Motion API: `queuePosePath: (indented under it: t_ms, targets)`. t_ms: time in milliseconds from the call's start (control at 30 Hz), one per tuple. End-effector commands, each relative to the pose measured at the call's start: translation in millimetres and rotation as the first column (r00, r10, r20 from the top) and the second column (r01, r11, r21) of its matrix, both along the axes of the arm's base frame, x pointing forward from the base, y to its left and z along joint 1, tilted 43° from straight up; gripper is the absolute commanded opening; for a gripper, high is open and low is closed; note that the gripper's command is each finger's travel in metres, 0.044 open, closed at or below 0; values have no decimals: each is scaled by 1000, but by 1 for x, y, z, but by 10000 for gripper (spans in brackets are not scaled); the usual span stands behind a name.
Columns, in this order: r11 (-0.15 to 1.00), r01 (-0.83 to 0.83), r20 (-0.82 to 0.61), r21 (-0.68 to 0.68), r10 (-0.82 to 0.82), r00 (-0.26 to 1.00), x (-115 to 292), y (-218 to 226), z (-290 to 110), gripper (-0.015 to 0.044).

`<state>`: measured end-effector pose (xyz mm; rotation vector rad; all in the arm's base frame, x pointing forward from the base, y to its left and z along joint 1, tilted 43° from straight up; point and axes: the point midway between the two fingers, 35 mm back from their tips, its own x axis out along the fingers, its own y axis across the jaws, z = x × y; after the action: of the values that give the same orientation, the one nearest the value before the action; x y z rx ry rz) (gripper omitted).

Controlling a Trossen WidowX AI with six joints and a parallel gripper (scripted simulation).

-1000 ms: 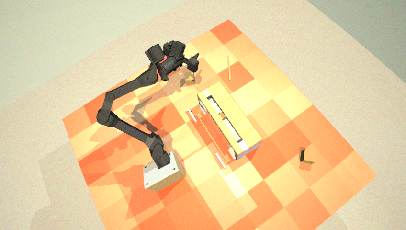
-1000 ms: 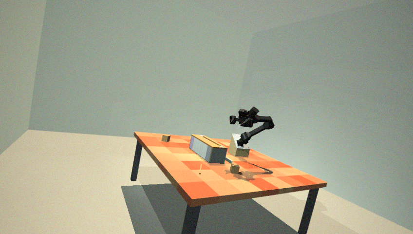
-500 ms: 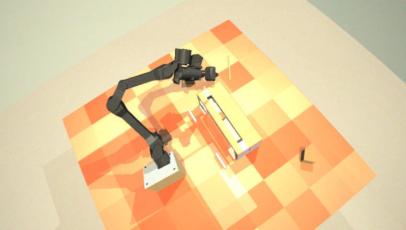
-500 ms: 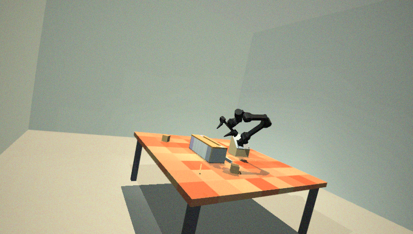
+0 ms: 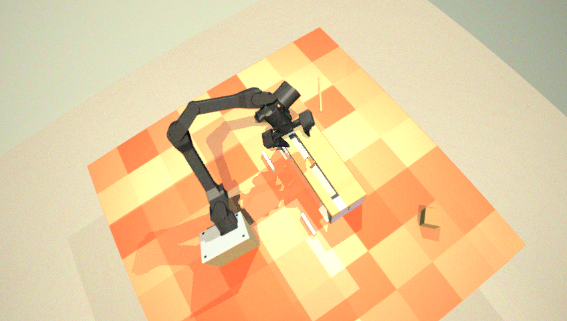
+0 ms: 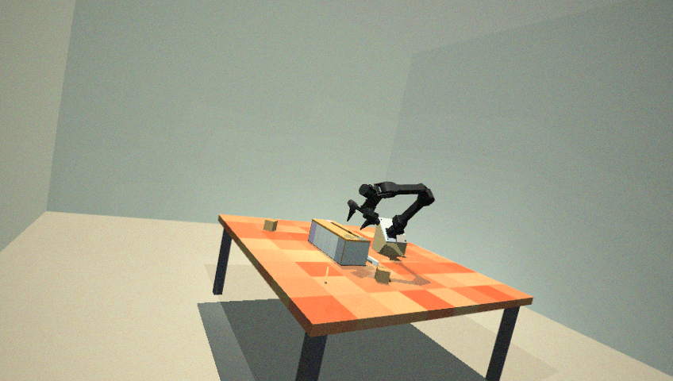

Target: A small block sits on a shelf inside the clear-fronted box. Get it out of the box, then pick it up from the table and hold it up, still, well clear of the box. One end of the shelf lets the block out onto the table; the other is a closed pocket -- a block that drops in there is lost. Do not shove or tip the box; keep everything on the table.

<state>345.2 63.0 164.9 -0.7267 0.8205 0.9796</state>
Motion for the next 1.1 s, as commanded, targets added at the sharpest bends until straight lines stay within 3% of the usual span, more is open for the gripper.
queuePosePath:
  t_ms: [0, 1067]
  targets:
    - [896, -438, -155, -80, 423, 893, -32, -18, -33, 400]
    - [896, -438, -154, -80, 423, 893, -33, 6, -53, 400]
